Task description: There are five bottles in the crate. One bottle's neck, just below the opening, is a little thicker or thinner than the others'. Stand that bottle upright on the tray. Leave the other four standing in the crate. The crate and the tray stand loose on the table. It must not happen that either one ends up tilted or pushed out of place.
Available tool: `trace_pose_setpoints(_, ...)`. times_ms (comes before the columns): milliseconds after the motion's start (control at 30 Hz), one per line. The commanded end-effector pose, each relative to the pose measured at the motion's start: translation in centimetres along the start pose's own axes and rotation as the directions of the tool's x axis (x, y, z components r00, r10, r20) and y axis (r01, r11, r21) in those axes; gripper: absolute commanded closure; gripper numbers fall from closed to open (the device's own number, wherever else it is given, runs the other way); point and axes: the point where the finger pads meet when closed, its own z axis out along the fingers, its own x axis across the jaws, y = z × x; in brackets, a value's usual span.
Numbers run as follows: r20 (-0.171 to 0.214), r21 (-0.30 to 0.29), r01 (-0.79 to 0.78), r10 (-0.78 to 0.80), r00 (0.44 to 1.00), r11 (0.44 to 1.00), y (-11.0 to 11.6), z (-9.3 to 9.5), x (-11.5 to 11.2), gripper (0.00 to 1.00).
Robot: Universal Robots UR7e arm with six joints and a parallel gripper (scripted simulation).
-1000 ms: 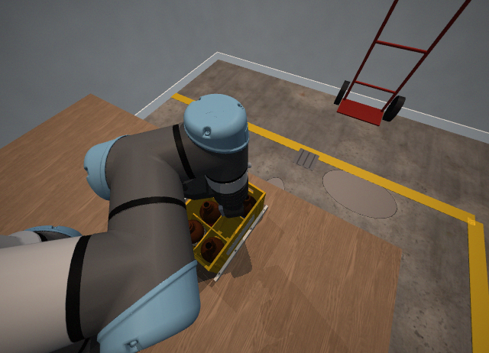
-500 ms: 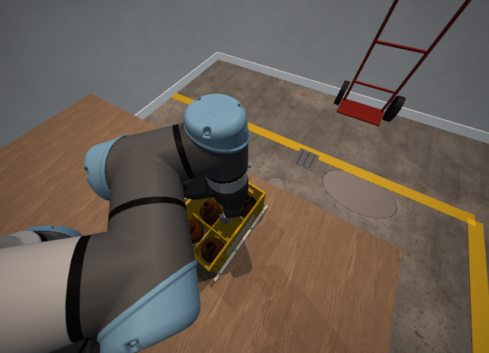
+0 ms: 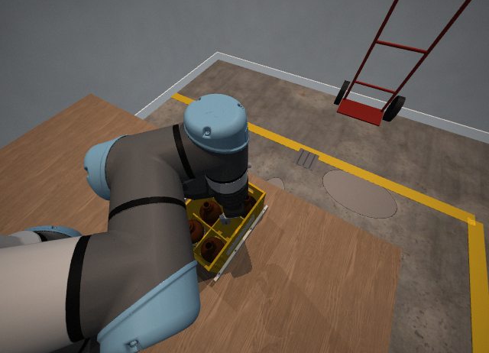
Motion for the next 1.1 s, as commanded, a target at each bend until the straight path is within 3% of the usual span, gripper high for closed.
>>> trace_pose_setpoints(0,0.000,-0.001,0.000,0.000,1.000,1.000,0.0,0.0,0.0,0.00)
trace_pose_setpoints(500,0.000,-0.001,0.000,0.000,1.000,1.000,0.0,0.2,0.0,0.00)
trace_pose_setpoints(1067,0.000,-0.001,0.000,0.000,1.000,1.000,0.0,1.8,0.0,0.00)
